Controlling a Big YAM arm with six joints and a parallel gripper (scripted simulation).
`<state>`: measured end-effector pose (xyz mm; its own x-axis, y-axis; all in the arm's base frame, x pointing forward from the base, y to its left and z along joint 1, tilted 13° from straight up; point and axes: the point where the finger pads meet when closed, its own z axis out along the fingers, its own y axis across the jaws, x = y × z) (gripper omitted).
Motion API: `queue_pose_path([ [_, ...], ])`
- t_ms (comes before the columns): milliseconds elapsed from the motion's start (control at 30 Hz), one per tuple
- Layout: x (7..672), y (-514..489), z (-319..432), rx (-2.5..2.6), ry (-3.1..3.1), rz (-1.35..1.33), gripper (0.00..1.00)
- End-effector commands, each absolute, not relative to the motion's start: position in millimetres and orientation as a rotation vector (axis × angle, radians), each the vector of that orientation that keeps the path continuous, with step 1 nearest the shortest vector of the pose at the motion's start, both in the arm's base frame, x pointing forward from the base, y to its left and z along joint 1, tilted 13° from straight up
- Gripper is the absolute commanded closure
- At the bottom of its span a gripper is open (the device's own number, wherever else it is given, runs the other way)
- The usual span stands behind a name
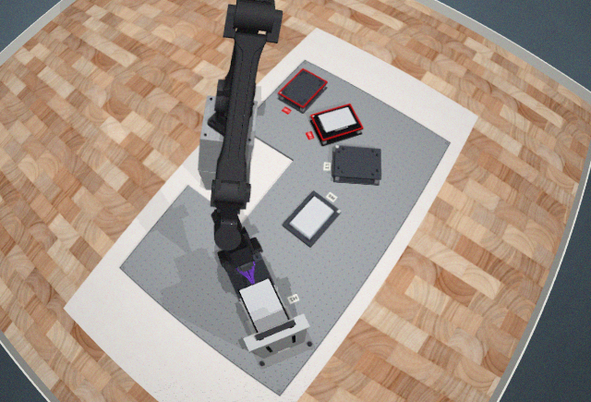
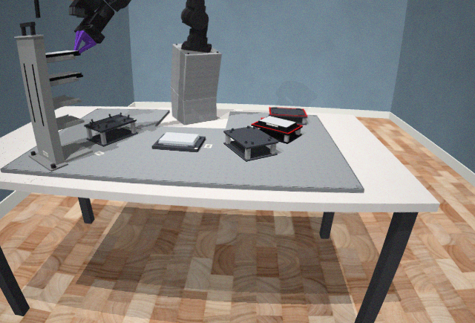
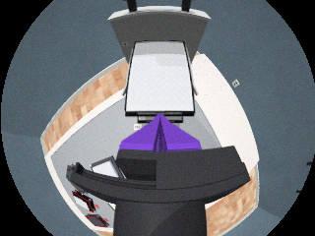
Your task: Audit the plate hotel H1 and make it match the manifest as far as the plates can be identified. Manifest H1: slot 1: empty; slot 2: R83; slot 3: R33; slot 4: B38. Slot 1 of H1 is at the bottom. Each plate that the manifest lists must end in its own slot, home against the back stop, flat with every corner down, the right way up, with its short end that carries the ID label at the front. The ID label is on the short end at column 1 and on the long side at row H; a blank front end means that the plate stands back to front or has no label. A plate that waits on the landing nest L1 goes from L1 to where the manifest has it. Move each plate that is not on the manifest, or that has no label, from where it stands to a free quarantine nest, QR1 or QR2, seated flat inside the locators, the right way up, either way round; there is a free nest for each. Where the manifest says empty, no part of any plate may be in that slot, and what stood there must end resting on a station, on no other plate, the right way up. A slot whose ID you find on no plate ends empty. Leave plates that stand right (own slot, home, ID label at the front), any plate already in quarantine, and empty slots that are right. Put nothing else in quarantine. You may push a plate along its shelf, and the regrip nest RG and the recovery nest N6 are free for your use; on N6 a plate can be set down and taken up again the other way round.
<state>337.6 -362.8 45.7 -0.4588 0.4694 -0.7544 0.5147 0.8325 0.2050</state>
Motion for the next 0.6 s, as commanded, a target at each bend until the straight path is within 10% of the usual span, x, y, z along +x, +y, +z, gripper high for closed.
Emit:
queue_pose_path([
  [0, 360, -382, 65, 0.683, 2.094, -0.088, 1.00],
  [567, 329, -369, 64, 0.686, 2.088, -0.112, 1.00],
])
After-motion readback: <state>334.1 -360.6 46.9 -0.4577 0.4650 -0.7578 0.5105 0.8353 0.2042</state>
